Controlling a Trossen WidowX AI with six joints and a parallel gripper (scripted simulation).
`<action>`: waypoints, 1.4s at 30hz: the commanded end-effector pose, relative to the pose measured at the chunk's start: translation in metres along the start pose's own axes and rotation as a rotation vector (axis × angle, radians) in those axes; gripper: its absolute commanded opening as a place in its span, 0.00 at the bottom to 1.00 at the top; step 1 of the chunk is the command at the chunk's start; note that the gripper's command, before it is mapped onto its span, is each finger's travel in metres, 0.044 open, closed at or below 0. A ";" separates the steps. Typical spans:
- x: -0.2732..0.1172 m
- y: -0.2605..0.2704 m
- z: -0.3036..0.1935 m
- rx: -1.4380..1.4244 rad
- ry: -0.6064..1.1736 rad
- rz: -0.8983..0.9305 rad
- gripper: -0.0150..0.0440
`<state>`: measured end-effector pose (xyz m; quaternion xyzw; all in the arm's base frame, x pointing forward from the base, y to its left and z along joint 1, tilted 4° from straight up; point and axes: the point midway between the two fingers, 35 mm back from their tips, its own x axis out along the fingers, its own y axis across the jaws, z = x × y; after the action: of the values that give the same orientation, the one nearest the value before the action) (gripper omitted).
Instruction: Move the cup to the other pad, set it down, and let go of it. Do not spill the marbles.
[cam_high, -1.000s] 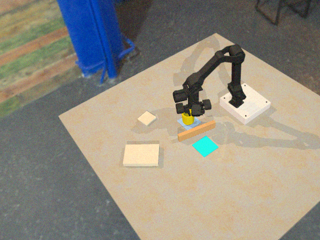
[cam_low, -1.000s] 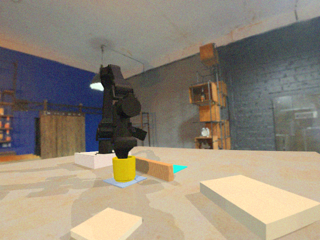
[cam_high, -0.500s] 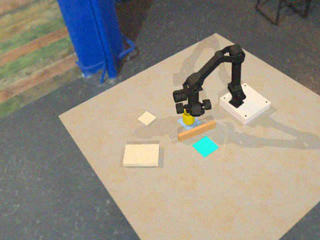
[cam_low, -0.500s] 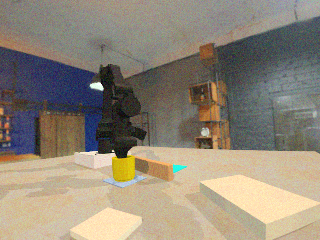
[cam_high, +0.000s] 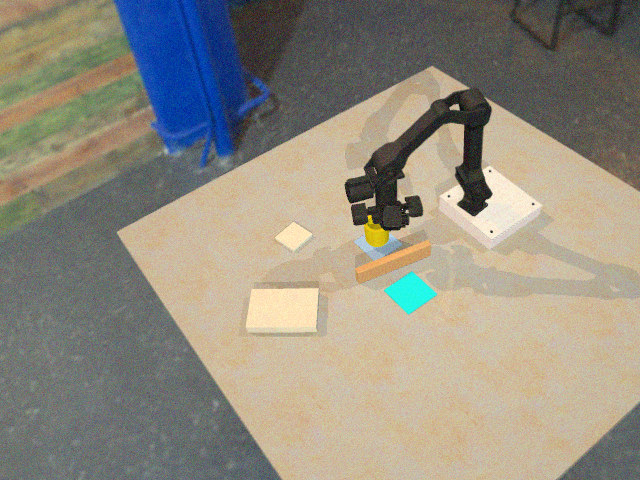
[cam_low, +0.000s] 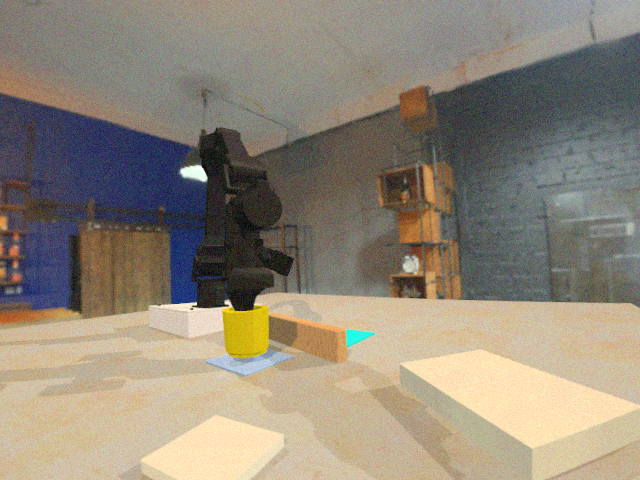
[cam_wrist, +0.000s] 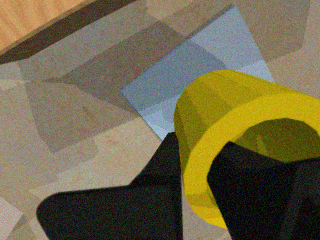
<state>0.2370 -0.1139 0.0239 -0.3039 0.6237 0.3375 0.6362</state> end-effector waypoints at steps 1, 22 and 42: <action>-0.017 -0.003 0.000 -0.002 -0.003 -0.013 0.25; -0.059 -0.003 -0.001 0.003 -0.002 -0.008 0.25; -0.059 -0.001 0.007 0.002 -0.003 -0.009 0.25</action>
<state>0.2401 -0.1165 0.0829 -0.3052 0.6224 0.3349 0.6382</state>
